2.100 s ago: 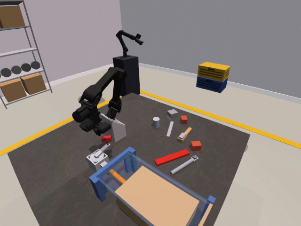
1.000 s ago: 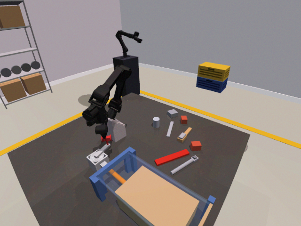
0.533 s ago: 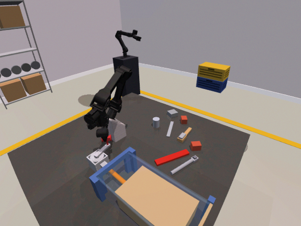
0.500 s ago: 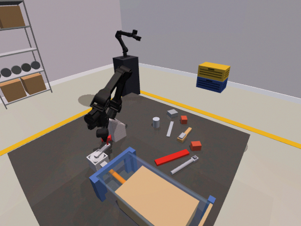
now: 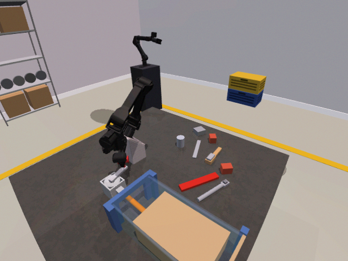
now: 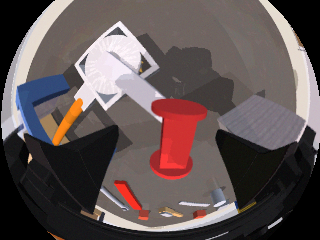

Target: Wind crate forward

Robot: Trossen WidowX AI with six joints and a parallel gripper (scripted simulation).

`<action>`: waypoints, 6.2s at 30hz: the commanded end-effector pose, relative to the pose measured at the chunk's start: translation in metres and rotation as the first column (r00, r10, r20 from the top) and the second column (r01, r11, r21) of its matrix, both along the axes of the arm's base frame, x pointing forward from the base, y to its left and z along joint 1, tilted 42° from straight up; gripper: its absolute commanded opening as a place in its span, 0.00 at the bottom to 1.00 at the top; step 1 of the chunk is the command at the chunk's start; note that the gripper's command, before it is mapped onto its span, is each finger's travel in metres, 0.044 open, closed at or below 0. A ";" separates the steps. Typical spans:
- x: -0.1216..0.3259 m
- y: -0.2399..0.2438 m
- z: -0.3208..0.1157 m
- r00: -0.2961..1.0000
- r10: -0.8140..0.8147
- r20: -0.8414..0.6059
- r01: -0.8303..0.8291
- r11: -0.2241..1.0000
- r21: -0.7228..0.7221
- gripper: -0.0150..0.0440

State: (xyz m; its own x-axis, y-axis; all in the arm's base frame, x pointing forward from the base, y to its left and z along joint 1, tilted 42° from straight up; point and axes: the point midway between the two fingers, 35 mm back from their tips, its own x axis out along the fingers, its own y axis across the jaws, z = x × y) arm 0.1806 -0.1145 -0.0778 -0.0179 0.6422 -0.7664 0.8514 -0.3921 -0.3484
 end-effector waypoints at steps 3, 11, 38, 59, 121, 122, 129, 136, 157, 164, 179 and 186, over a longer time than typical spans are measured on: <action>-0.002 0.009 -0.009 1.000 -0.005 -0.006 0.005 1.000 0.011 1.00; -0.002 0.009 -0.009 1.000 0.000 -0.002 0.000 1.000 0.003 0.96; -0.002 0.013 -0.012 1.000 -0.005 -0.006 0.005 1.000 0.011 0.25; -0.016 0.008 -0.016 1.000 -0.005 -0.007 0.005 1.000 0.011 0.25; -0.069 -0.049 -0.061 1.000 -0.005 -0.011 0.005 1.000 0.003 0.25; -0.069 -0.050 -0.062 1.000 -0.005 -0.011 0.005 1.000 0.002 0.25; -0.071 -0.059 -0.069 1.000 -0.005 -0.011 0.005 1.000 0.001 0.25; -0.071 -0.067 -0.075 1.000 -0.005 -0.011 0.005 1.000 0.001 0.25; -0.064 -0.091 -0.095 1.000 -0.005 -0.010 0.005 1.000 -0.002 0.25; -0.056 -0.102 -0.104 1.000 -0.005 -0.009 0.005 1.000 -0.003 0.25; -0.042 -0.116 -0.116 1.000 -0.005 -0.008 0.005 1.000 -0.005 0.25; -0.035 -0.122 -0.120 1.000 -0.005 -0.007 0.005 1.000 -0.005 0.25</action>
State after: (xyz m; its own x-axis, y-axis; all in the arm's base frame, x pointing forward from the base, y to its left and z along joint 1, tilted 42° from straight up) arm 0.1287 -0.2273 -0.1851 -0.0553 0.6612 -0.7482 0.8361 -0.3789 -0.3967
